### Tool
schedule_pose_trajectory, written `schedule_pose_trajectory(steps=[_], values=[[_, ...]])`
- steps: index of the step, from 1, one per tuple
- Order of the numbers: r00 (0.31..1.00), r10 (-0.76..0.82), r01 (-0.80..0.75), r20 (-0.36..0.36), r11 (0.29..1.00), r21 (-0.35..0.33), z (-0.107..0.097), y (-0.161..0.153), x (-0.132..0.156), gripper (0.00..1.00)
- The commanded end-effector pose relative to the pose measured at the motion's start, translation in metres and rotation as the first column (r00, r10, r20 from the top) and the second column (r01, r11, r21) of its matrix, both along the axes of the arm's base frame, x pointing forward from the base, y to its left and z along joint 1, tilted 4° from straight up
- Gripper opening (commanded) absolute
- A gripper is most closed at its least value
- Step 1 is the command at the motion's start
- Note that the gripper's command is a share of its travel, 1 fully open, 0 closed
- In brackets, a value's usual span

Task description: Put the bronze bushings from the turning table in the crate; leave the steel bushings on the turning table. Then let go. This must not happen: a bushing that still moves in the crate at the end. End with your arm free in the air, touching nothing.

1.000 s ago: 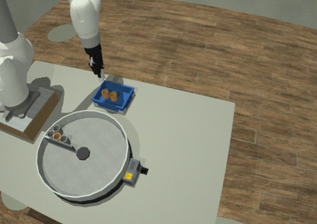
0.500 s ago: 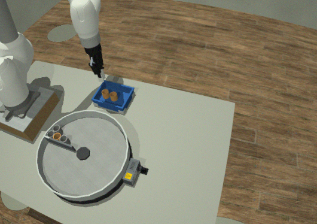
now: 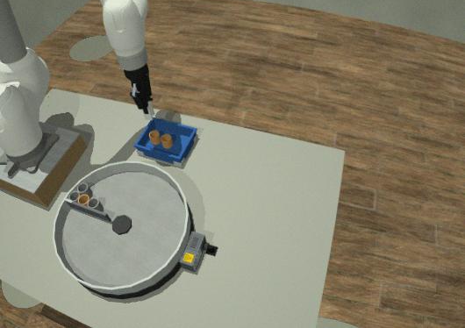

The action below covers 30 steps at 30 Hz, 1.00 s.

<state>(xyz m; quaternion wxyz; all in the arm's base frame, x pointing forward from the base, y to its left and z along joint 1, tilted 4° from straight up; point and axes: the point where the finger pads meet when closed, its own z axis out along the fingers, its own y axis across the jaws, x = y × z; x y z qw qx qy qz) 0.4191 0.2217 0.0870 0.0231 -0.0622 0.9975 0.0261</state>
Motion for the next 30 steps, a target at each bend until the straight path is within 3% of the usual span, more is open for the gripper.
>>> schedule_pose_trajectory(steps=[1, 30], values=[[1.000, -0.003, 0.003, 0.001, 1.000, -0.003, 0.0024, -0.0015, 0.0011, 0.10], [1.000, -0.003, 0.003, 0.001, 1.000, -0.003, 0.0069, -0.0018, 0.0009, 0.10]])
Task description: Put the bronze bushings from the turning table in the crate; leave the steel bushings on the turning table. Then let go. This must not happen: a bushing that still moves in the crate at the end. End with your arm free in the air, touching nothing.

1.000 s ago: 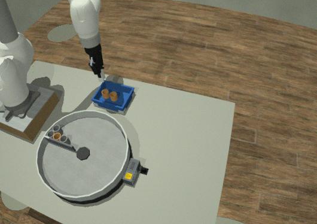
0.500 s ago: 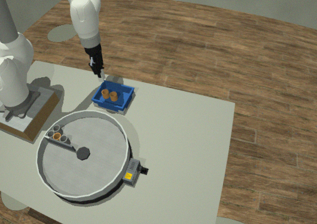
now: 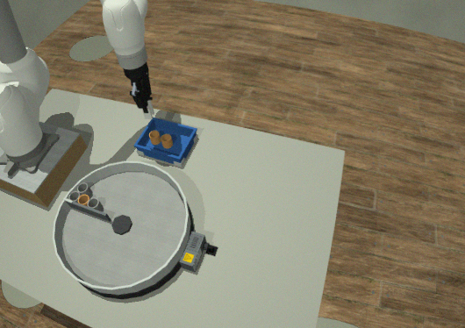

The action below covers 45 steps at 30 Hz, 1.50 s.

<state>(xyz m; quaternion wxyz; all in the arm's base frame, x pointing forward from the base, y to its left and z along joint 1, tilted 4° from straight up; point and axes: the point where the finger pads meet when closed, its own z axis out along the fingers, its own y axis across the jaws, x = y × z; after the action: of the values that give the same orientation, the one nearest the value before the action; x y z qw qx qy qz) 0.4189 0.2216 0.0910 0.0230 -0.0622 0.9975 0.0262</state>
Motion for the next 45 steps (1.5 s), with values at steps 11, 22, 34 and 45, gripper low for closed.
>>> schedule_pose_trajectory(steps=[11, 22, 34, 45], values=[[1.000, -0.003, 0.003, 0.001, 1.000, -0.003, 0.003, -0.002, 0.001, 0.10], [1.000, -0.003, 0.003, 0.001, 1.000, -0.003, 0.003, -0.002, 0.001, 0.10], [1.000, -0.005, 0.005, 0.001, 1.000, -0.003, 0.003, -0.003, 0.001, 0.10], [0.998, -0.061, 0.061, -0.002, 0.998, -0.001, 0.001, -0.035, -0.008, 0.10]])
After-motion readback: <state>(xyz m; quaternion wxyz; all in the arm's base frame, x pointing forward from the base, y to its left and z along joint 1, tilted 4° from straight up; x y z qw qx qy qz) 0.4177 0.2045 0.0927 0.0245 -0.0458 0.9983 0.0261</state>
